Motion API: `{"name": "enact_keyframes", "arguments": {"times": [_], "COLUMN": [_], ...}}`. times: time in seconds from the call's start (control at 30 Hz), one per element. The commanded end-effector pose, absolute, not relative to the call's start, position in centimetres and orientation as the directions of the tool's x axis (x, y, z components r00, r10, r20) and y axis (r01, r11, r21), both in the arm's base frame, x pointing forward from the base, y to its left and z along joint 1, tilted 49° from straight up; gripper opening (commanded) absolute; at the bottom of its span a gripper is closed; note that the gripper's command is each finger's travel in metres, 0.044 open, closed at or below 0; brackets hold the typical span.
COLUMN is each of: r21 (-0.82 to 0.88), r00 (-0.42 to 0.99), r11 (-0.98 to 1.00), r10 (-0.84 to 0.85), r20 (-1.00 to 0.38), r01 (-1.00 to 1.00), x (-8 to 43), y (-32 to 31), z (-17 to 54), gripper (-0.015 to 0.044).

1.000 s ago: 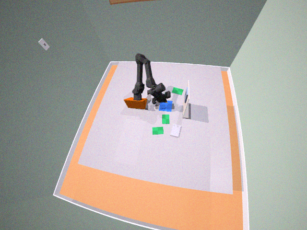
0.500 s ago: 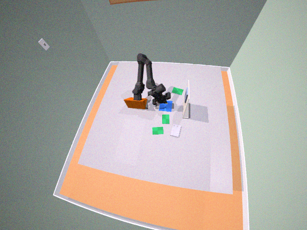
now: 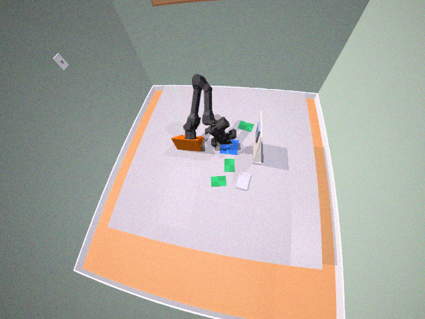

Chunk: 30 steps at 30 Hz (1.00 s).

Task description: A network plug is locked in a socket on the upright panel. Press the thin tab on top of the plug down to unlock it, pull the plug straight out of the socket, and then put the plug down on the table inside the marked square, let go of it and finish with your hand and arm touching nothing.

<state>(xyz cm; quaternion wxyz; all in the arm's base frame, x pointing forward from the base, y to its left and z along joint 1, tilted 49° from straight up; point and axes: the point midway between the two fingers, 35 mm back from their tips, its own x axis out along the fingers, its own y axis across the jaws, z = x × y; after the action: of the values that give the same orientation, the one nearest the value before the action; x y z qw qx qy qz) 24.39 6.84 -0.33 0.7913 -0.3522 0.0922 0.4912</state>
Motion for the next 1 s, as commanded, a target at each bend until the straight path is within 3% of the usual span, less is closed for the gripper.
{"name": "enact_keyframes", "arguments": {"times": [0.0, 0.97], "r21": [-0.458, -0.459], "r00": [0.499, 0.503], "r11": [0.273, 0.279], "r10": [0.709, 0.712], "r20": [-0.498, -0.490], "r01": [-0.846, -0.843], "x": [24.3, 23.8], "y": [7.0, 8.7], "z": [-0.7, -1.8], "gripper": [0.0000, 0.0000]}}
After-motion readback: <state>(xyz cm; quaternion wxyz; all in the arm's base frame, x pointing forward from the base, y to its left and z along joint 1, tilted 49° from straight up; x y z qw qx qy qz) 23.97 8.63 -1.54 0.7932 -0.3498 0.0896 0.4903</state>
